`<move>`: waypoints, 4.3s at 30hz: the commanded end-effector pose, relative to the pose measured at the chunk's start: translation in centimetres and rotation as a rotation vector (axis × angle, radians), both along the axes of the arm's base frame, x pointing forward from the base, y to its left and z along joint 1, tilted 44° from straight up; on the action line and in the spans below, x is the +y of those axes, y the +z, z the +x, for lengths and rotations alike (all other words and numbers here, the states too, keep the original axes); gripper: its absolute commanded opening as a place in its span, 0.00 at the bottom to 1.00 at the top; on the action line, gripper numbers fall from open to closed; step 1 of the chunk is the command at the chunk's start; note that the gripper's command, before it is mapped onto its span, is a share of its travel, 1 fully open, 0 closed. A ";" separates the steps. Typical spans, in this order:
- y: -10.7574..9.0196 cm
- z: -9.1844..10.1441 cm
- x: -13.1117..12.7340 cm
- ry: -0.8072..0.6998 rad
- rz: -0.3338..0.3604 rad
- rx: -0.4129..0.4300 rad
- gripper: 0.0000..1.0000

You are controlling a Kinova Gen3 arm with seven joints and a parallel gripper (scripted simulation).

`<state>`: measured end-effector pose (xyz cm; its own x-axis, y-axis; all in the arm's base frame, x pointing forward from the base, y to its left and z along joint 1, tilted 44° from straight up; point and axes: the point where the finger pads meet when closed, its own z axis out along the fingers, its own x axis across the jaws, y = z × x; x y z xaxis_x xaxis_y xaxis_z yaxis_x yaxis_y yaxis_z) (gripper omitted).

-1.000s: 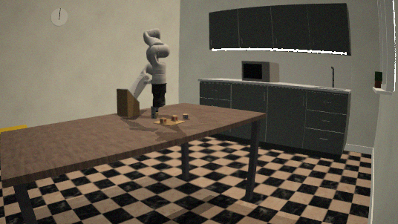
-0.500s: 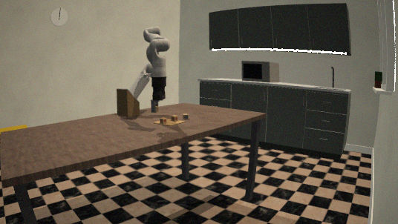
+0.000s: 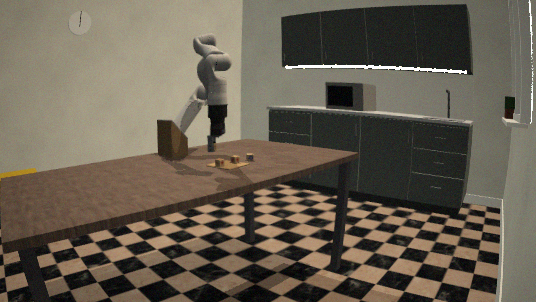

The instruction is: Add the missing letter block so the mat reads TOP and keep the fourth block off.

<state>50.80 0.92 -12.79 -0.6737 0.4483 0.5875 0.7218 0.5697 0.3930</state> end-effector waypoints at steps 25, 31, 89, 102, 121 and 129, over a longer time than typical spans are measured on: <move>12.2 -10.9 8.6 0.675 0.142 -0.653 0.57; 12.7 -11.6 9.0 0.709 0.148 -0.685 0.57; 5.9 -13.1 15.6 0.708 0.148 -0.684 0.57; 5.9 -13.1 15.6 0.708 0.148 -0.684 0.57; 5.9 -13.1 15.6 0.708 0.148 -0.684 0.57; 5.9 -13.1 15.5 0.707 0.148 -0.684 0.57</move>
